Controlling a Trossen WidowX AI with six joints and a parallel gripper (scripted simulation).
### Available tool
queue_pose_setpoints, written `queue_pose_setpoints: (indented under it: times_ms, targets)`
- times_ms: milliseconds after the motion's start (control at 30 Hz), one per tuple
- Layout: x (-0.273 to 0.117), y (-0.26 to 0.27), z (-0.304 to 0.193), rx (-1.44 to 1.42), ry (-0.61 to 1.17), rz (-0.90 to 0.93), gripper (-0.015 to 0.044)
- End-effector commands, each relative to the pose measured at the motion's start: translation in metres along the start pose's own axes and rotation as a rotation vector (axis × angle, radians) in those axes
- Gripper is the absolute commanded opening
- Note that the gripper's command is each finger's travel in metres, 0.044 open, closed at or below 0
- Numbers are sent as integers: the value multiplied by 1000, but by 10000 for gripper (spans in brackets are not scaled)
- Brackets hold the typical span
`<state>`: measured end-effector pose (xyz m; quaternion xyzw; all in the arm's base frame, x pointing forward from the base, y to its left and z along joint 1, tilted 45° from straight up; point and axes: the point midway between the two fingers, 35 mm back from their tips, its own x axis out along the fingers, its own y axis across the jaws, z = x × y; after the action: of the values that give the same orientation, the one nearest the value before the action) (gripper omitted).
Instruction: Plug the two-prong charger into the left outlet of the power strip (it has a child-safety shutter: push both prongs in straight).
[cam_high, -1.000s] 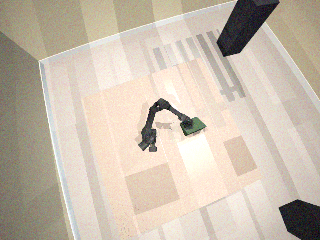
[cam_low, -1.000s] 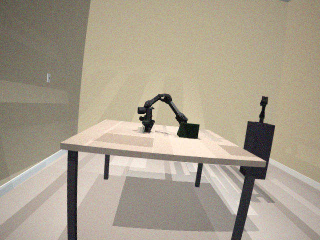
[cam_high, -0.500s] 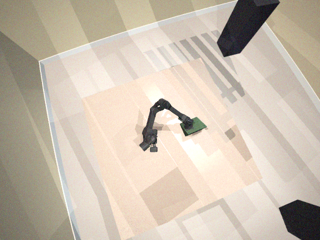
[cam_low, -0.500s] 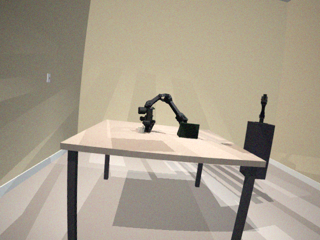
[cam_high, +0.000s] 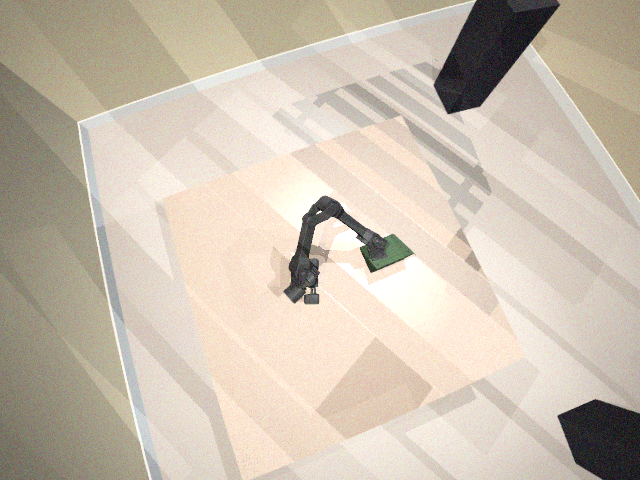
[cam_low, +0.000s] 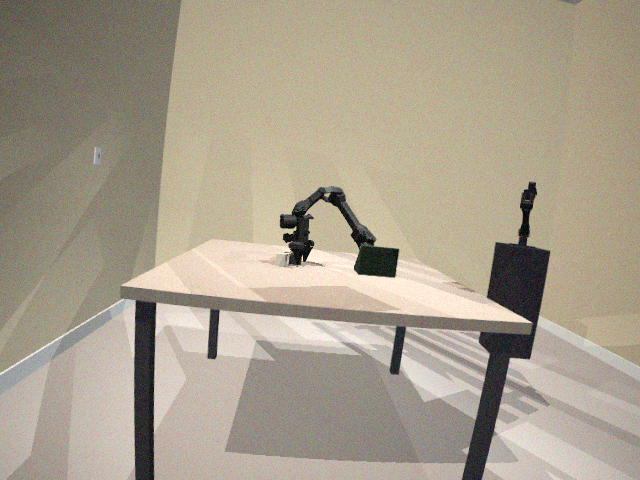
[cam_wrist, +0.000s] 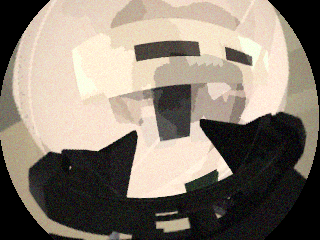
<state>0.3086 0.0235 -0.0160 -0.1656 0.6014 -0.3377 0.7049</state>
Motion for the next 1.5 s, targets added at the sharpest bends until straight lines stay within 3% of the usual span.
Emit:
queue_pose_setpoints:
  times_ms: [0, 933, 1000, 1200, 1467]
  targets:
    - [1, 1, -9, -1, 4, 1, 440]
    - [3, 0, -41, -2, 5, 0, 440]
    - [-5, 1, -34, -10, -70, -4, 440]
    - [-73, 2, -24, -7, -587, 0, 440]
    - [-75, 1, -24, -5, -603, 1, 440]
